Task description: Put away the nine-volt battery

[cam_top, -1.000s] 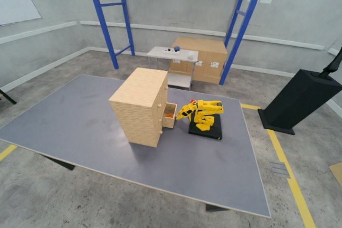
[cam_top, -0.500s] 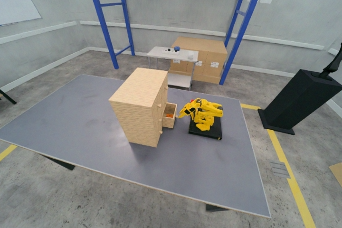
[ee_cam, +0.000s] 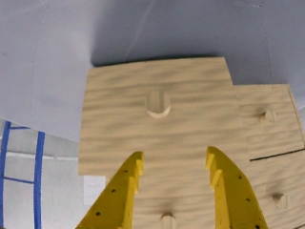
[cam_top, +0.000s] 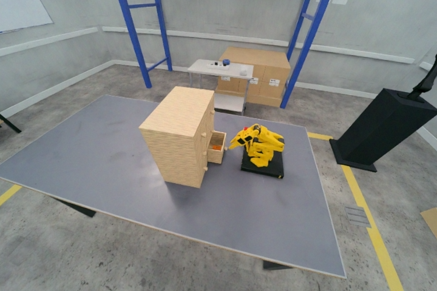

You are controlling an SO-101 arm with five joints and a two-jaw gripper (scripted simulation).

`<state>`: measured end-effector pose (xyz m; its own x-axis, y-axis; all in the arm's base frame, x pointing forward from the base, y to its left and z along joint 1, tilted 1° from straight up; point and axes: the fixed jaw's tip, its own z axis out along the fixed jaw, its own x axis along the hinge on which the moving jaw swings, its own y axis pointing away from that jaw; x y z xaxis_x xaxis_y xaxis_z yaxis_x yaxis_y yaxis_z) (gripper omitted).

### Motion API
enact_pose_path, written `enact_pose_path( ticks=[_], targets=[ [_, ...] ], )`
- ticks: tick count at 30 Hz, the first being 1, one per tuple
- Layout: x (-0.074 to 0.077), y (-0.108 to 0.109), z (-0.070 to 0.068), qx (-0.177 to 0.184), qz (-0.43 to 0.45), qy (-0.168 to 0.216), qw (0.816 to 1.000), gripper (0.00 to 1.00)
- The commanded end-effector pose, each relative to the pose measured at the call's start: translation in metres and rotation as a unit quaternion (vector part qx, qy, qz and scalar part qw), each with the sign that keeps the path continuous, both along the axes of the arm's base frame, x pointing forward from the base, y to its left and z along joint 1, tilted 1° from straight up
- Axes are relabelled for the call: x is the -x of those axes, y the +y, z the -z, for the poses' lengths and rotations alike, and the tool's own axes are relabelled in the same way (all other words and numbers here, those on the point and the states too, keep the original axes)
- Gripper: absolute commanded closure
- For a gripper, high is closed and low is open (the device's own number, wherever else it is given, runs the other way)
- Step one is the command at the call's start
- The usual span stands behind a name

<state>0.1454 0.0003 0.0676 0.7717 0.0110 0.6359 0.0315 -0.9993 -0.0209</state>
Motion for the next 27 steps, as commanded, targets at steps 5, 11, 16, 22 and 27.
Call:
enact_pose_path(
  ticks=[5,11,16,22,27],
  targets=[
    [-0.003,-0.001,-0.036,-0.006,0.007,-0.033,0.999,0.79],
    [-0.005,0.0,-0.05,-0.004,0.007,0.005,1.0,0.79],
    [-0.007,0.0,-0.046,-0.002,0.008,0.042,0.999,0.79],
    [-0.006,0.0,-0.035,0.001,0.008,0.09,0.996,0.79],
    [-0.006,0.0,-0.035,0.001,0.008,0.09,0.996,0.79]
  ],
)
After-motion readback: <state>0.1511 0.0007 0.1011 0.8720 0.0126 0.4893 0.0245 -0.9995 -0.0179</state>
